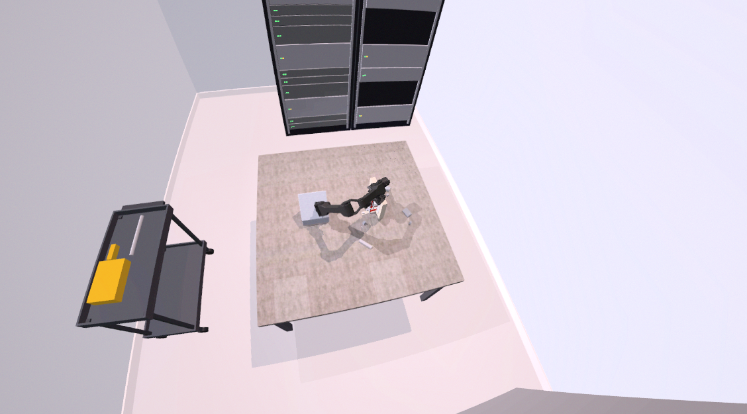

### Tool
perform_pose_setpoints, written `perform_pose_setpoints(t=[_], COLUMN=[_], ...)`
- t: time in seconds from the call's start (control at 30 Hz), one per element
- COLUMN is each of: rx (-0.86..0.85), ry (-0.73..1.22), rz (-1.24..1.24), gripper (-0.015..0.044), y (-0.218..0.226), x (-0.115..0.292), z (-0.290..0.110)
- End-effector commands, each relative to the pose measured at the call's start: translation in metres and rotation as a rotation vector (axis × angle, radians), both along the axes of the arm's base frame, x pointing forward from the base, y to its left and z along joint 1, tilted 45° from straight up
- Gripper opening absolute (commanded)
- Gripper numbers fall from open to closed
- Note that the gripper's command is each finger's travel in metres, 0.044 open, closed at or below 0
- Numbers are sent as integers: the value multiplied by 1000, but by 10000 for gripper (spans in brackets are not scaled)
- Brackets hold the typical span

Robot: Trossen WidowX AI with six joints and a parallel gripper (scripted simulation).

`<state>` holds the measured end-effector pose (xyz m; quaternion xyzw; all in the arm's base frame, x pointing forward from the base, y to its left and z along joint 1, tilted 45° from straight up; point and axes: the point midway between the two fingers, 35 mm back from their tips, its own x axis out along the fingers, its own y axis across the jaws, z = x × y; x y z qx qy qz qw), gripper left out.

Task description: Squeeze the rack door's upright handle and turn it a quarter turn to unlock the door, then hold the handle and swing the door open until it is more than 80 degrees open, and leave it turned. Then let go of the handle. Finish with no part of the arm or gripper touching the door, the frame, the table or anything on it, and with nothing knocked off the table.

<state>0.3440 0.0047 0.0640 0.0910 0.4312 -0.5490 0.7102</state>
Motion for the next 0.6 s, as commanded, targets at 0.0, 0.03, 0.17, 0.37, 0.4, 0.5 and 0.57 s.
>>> perform_pose_setpoints(t=[0.0, 0.03, 0.17, 0.37, 0.4, 0.5, 0.57], rx=[-3, -4, -9, -17, -18, -22, -24], ry=[135, 170, 309, 517, 552, 656, 725], rz=[137, 172, 313, 525, 561, 667, 737], gripper=[282, 282, 282, 282, 282, 282, 282], y=[0, 0, 0, 0, 0, 0, 0], x=[1, 1, 1, 1, 1, 1, 1], z=[-3, -3, -3, -3, -3, -3, -3])
